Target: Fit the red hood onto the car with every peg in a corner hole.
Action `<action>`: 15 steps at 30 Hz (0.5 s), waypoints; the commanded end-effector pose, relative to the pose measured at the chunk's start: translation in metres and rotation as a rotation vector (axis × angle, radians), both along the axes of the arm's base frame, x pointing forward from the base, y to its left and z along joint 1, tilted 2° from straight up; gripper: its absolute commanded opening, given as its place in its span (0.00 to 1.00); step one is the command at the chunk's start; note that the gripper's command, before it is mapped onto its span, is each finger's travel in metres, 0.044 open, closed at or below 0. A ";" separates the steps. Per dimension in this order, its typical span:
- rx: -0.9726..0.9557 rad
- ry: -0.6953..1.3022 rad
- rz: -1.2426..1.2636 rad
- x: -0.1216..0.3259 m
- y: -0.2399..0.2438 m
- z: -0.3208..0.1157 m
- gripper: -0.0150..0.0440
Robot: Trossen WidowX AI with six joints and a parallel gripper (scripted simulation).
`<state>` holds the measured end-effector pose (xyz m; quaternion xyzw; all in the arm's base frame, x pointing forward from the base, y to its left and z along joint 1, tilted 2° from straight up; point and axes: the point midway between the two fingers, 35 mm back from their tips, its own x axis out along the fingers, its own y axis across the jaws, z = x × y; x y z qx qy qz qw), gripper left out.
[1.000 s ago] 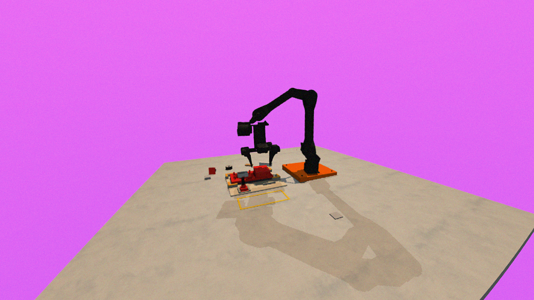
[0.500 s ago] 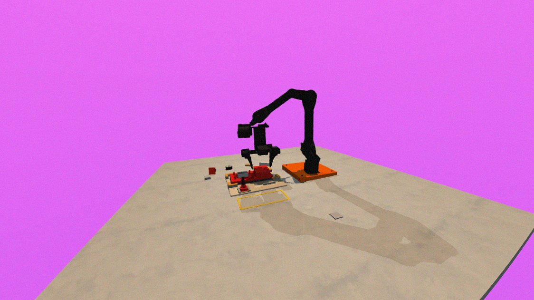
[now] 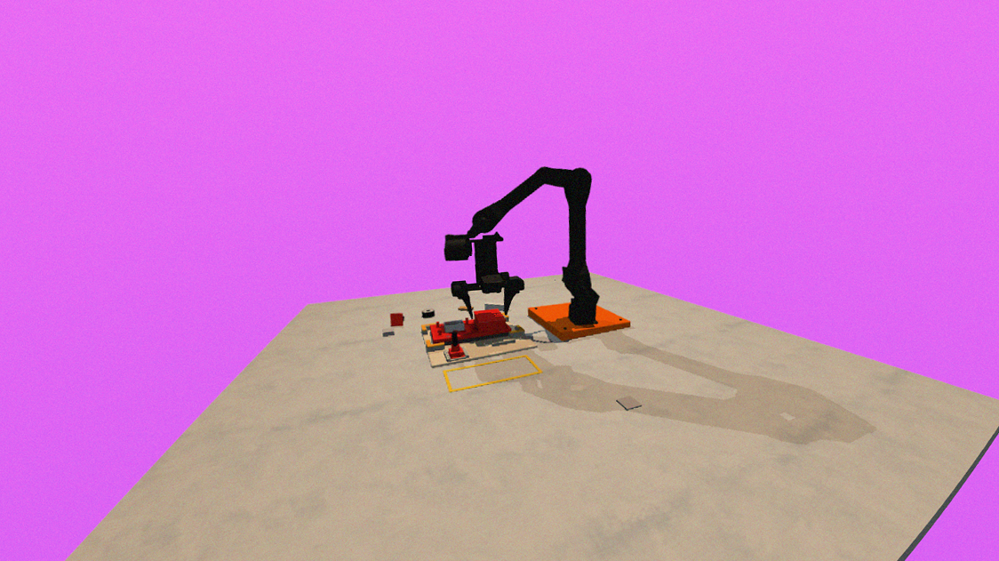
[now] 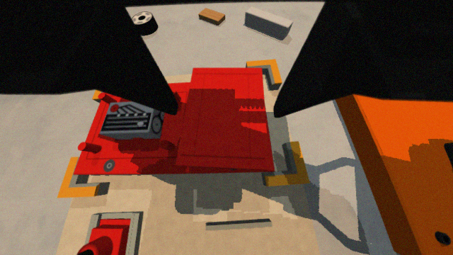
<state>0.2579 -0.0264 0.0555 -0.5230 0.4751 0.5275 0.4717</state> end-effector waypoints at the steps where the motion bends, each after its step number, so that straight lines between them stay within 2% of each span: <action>1: 0.005 0.003 0.003 0.000 0.001 -0.004 1.00; 15: 0.005 0.003 0.003 0.000 0.001 -0.010 1.00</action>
